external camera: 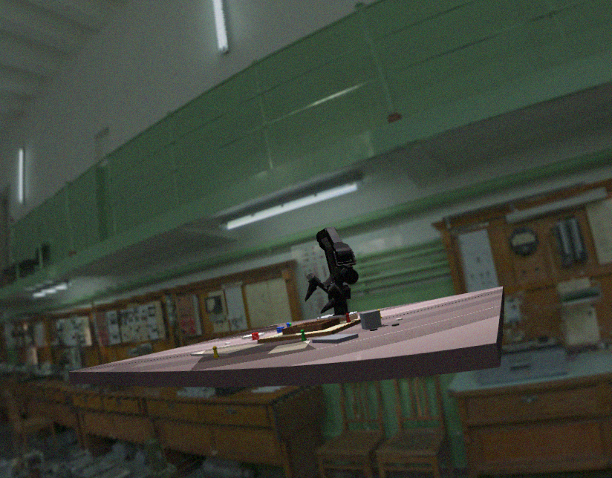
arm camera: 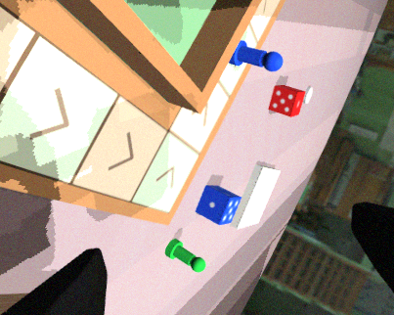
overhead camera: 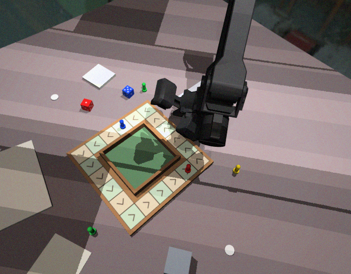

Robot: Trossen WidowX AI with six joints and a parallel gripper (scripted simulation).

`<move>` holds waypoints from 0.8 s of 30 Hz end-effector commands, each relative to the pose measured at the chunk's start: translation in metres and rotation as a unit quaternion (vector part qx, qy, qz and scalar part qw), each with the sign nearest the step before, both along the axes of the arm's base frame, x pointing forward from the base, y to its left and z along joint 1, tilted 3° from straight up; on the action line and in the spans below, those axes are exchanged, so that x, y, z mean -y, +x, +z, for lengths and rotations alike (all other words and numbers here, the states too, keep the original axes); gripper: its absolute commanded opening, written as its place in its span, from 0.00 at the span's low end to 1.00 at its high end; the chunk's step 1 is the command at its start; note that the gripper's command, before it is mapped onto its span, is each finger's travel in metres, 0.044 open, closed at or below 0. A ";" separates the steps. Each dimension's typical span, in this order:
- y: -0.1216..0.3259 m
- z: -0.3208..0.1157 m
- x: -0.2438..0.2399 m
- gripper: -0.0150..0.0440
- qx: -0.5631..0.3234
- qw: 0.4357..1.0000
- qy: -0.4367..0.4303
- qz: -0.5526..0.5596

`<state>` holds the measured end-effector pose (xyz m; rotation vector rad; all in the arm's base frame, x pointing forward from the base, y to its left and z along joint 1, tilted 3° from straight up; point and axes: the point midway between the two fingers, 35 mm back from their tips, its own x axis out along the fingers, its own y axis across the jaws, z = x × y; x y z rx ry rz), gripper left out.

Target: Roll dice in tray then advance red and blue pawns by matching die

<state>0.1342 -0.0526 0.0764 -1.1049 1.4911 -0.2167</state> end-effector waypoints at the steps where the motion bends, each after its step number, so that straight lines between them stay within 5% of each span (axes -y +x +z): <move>1: 0.001 0.000 0.000 0.89 -0.003 1.000 0.002 -0.002; 5: 0.016 0.004 0.002 0.72 -0.055 0.996 0.046 -0.044; 14: 0.071 0.007 0.039 0.72 -0.134 0.964 0.198 -0.115; 24: 0.110 0.003 0.150 0.72 -0.104 0.920 0.356 -0.124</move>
